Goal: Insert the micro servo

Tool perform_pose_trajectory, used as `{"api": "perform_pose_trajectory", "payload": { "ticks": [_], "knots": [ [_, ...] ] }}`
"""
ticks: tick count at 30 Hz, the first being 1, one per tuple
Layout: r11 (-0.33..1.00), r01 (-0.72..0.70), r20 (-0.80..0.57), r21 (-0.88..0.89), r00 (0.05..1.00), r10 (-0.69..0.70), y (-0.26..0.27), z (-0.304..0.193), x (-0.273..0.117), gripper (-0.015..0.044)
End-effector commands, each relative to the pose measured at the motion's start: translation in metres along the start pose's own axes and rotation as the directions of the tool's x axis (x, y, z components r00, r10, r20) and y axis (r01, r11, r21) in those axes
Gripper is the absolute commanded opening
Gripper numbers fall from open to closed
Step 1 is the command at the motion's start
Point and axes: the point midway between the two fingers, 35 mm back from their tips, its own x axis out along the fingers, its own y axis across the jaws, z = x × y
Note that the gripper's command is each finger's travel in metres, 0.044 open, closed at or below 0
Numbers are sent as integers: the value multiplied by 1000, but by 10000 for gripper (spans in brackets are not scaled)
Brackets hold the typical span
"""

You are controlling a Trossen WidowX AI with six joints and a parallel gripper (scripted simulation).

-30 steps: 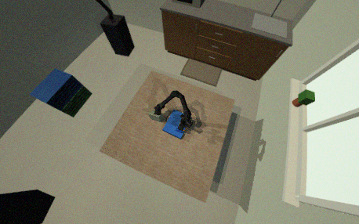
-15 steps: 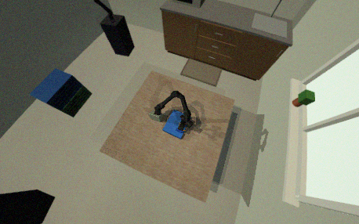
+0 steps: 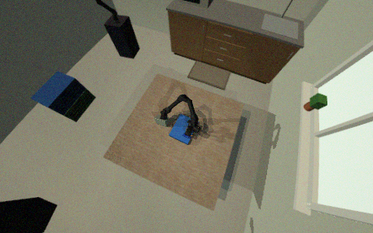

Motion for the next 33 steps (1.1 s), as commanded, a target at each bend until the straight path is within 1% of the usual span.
{"api": "perform_pose_trajectory", "payload": {
  "ticks": [1,23,30,33],
  "knots": [
    [1000,-4,0,5,1000,4,0,0,4,0],
    [1000,-5,0,5,1000,5,0,0,20,0],
    [1000,-5,0,5,1000,5,0,0,17,184],
    [1000,-5,0,5,1000,5,0,0,17,187]
  ]
}}
